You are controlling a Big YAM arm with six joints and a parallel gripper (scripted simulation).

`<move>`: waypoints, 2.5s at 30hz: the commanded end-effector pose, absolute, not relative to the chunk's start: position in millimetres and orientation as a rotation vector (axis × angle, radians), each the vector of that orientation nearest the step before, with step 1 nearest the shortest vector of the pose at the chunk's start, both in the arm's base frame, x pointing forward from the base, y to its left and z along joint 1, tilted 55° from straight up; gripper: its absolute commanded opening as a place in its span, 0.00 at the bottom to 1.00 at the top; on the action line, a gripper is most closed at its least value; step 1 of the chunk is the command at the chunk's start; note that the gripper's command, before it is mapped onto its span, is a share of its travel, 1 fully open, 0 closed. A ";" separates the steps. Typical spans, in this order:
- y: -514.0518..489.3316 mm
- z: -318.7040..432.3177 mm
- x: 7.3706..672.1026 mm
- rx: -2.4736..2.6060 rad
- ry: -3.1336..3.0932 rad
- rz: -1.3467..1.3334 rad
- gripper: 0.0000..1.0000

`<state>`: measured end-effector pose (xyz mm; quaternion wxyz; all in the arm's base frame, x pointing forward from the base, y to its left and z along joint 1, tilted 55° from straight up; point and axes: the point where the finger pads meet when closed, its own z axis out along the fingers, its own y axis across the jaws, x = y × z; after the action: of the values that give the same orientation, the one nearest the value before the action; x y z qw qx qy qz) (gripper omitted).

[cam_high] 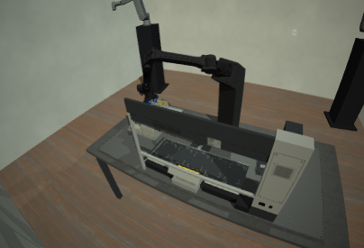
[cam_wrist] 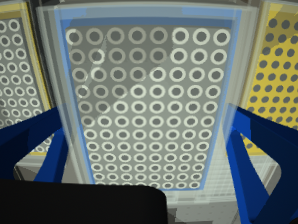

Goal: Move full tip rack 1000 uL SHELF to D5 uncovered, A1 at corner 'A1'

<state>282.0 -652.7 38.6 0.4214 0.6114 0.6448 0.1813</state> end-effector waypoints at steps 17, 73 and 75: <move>-652.6 36.0 293.6 1.527 1.617 0.465 0.00; -645.1 80.8 229.4 1.531 1.596 0.426 0.00; -644.1 82.9 226.7 1.531 1.596 0.425 0.00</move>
<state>251.7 -637.9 64.2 0.4197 0.6121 0.6439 0.1859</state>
